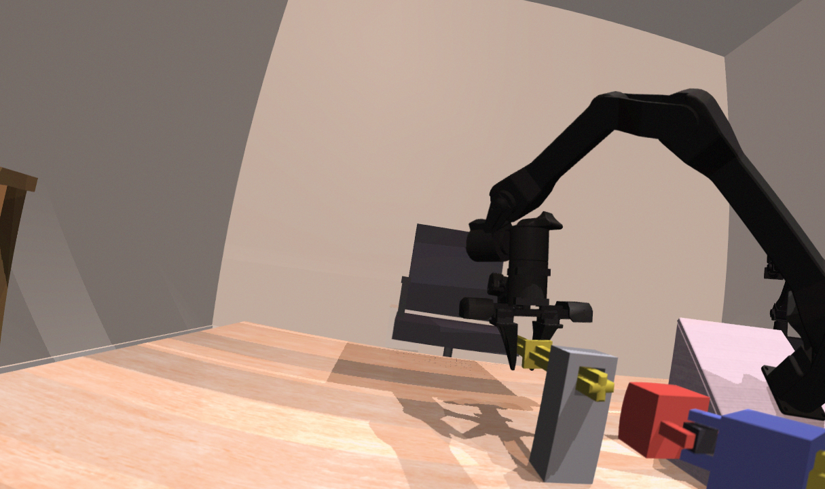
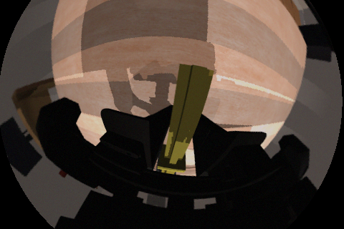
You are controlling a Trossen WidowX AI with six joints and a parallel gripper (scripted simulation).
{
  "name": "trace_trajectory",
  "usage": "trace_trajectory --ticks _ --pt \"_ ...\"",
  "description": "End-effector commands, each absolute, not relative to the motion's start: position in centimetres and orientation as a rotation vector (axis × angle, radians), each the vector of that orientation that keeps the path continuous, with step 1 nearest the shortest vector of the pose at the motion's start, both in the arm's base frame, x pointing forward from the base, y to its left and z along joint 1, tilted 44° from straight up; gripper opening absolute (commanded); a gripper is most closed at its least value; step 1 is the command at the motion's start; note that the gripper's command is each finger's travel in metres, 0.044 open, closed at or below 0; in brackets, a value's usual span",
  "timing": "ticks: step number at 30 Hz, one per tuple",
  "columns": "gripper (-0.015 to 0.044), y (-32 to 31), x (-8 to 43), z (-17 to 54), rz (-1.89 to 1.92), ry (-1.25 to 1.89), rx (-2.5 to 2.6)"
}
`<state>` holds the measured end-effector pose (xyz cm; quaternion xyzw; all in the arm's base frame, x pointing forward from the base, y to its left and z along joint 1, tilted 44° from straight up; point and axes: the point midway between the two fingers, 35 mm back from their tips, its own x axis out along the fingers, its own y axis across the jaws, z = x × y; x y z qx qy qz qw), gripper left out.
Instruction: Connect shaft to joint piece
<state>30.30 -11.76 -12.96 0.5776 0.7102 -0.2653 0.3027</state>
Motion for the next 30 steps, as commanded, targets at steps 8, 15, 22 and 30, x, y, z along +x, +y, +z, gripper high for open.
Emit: trace_trajectory --ticks 8,15,22,30 --pt "0.0076 -11.68 30.32 -13.00 -0.703 1.882 1.538" --pt "0.0067 -11.69 30.32 -12.99 -0.703 1.882 1.537" --pt "0.0067 -11.76 30.33 -12.97 -0.703 1.881 1.534" --pt "0.0067 -11.76 30.33 -12.97 -0.703 1.881 1.534"
